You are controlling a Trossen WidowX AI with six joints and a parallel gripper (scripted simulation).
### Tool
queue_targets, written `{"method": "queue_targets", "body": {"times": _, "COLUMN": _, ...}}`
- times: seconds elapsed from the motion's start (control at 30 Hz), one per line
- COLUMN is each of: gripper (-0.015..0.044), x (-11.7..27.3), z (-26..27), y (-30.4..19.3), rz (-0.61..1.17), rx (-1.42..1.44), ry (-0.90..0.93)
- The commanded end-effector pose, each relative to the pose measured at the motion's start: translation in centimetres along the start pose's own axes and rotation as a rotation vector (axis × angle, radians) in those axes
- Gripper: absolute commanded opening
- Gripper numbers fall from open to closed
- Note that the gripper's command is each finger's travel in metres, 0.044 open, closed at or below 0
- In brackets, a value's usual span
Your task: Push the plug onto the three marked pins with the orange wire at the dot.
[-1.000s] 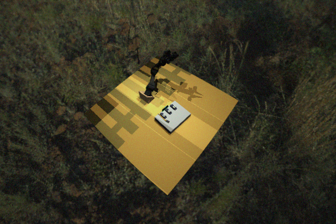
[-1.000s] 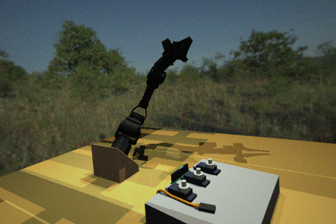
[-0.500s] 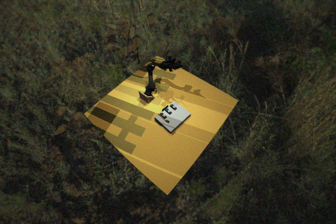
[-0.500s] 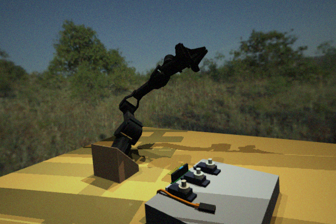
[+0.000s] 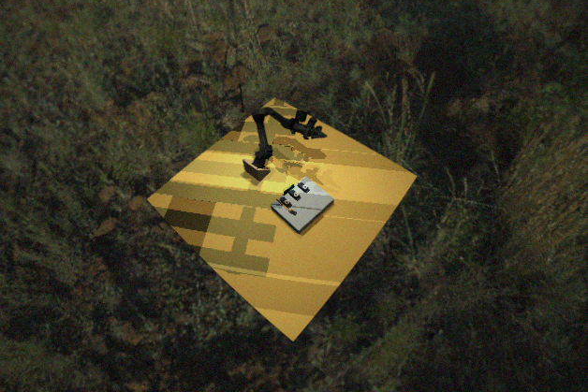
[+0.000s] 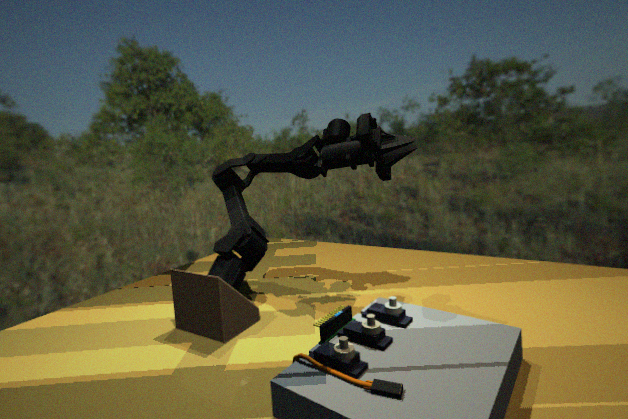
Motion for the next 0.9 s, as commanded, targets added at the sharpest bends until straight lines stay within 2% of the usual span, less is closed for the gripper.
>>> {"method": "queue_targets", "body": {"times": 0.0, "gripper": 0.0115, "x": -0.6, "z": 2.1, "y": -2.8, "rz": 0.073, "rx": 0.098, "ry": 0.054}}
{"method": "queue_targets", "body": {"times": 0.1, "gripper": 0.0115, "x": -0.7, "z": 3.8, "y": -4.7, "rz": 0.117, "rx": 0.175, "ry": 0.102}}
{"method": "queue_targets", "body": {"times": 0.27, "gripper": 0.0115, "x": -2.0, "z": 3.4, "y": -5.8, "rz": 0.197, "rx": 0.211, "ry": 0.110}}
{"method": "queue_targets", "body": {"times": 0.87, "gripper": 0.0115, "x": -8.7, "z": -1.8, "y": -16.3, "rz": 0.789, "rx": 0.325, "ry": 0.237}}
Point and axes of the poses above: the point midway between the two fingers, 35 mm back from their tips, its own x axis back along the fingers, its own z axis across the jaws, y = z × x, the point moved 3 cm from there along x, back along the fingers, and after that the axes turned 8 degrees about x, right-handed, at the moved point
